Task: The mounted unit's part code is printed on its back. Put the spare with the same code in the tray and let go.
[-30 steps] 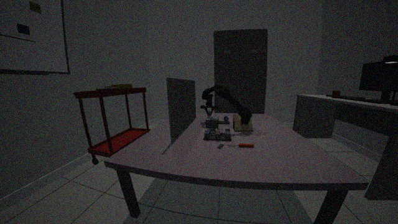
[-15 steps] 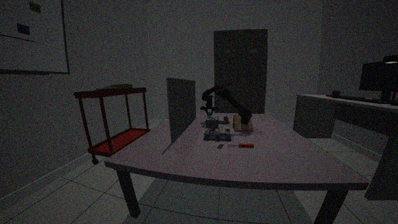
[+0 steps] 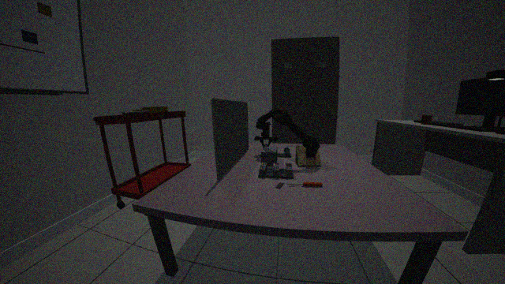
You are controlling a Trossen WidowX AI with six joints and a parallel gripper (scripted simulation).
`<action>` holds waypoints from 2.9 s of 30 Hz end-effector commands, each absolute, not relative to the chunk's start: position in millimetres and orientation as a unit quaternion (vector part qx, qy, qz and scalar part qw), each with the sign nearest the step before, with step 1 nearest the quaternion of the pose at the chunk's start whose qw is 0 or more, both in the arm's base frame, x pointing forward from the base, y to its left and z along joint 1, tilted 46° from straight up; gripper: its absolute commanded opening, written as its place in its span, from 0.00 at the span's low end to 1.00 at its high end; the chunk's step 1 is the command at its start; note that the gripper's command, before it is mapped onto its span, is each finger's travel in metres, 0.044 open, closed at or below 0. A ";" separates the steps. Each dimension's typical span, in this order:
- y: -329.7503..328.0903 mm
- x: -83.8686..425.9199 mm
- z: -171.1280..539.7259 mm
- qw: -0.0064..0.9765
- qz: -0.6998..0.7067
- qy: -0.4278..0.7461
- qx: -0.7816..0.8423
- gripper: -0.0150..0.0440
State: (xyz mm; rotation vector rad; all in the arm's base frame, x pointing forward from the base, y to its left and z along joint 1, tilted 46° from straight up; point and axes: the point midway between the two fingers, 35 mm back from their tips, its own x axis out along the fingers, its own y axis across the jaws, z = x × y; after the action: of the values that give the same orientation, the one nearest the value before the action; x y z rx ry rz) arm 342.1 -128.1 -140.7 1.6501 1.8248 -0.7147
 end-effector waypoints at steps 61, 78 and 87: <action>-102.8 333.9 -161.8 0.283 -0.265 0.686 0.616 1.00; -176.4 343.0 -89.5 0.284 -0.269 0.676 0.624 1.00; -176.4 343.0 -89.5 0.284 -0.269 0.676 0.624 1.00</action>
State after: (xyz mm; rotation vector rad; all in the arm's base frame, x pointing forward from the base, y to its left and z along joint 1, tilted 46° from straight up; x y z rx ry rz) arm 342.8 -176.1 -89.5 1.6670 1.8128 -0.7168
